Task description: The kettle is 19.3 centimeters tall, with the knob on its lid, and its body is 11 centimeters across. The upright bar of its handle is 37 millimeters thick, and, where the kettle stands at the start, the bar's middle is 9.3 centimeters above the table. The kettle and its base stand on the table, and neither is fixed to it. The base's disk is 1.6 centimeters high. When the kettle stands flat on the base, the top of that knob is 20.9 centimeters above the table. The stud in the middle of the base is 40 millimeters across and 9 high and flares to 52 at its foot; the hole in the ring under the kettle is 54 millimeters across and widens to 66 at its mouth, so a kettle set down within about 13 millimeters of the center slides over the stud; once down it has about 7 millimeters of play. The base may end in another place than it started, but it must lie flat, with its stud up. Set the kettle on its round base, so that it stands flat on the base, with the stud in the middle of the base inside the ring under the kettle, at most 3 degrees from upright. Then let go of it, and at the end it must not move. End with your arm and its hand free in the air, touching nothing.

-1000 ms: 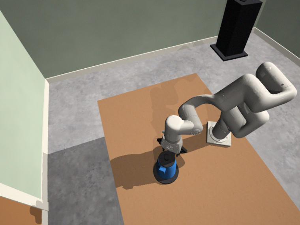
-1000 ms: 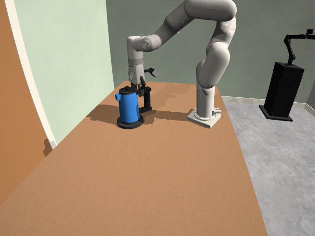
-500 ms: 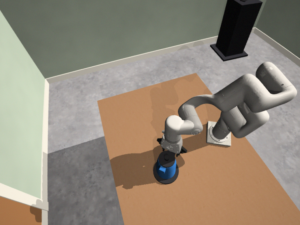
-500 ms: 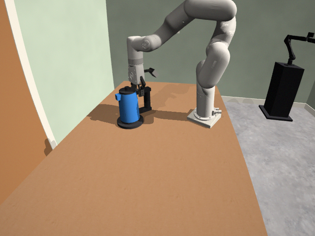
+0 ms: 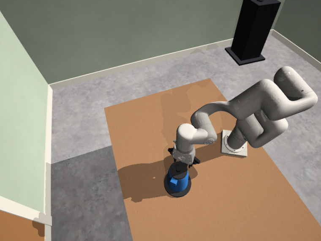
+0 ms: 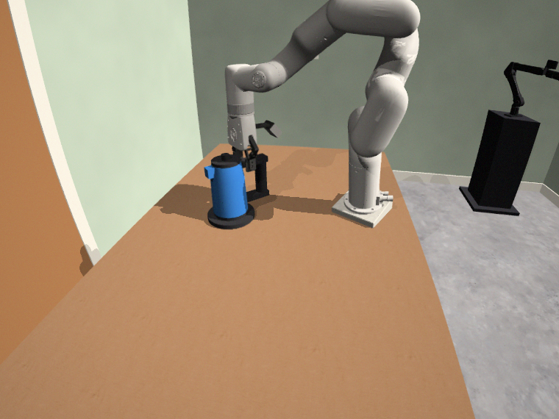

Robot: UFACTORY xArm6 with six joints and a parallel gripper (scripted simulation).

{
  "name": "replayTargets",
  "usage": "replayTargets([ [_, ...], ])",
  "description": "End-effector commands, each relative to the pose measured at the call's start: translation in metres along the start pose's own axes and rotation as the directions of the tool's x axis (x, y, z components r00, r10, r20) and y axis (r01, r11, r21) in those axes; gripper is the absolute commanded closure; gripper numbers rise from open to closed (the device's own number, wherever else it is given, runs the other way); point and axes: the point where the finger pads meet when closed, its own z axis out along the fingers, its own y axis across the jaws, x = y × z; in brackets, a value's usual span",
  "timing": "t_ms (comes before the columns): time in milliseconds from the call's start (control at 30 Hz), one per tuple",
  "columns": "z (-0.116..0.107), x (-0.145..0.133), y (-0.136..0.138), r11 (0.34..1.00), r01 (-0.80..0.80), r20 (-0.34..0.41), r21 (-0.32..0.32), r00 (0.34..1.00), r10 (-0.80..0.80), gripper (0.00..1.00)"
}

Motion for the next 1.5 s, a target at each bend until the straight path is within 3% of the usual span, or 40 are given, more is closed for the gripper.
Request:
replayTargets([
  [0, -0.001, -0.001, -0.001, 1.0, 0.0, 0.003, 0.003, 1.0, 0.0, 0.19],
  [467, -0.002, -0.001, -0.001, 1.0, 0.0, 0.003, 0.003, 1.0, 0.0, 0.19],
  [633, -0.011, -0.001, -0.001, 1.0, 0.0, 0.003, 0.003, 1.0, 0.0, 0.19],
  [933, -0.072, -0.001, -0.001, 1.0, 0.0, 0.003, 0.003, 1.0, 0.0, 0.19],
  [1000, -0.072, -0.001, -0.001, 1.0, 0.0, 0.003, 0.003, 1.0, 0.0, 0.19],
  [1300, -0.141, -0.001, 0.0, 1.0, 0.0, 0.003, 0.003, 1.0, 0.0, 0.19],
  [1467, -0.159, -0.001, 0.0, 1.0, 0.0, 0.003, 0.003, 1.0, 0.0, 0.19],
])
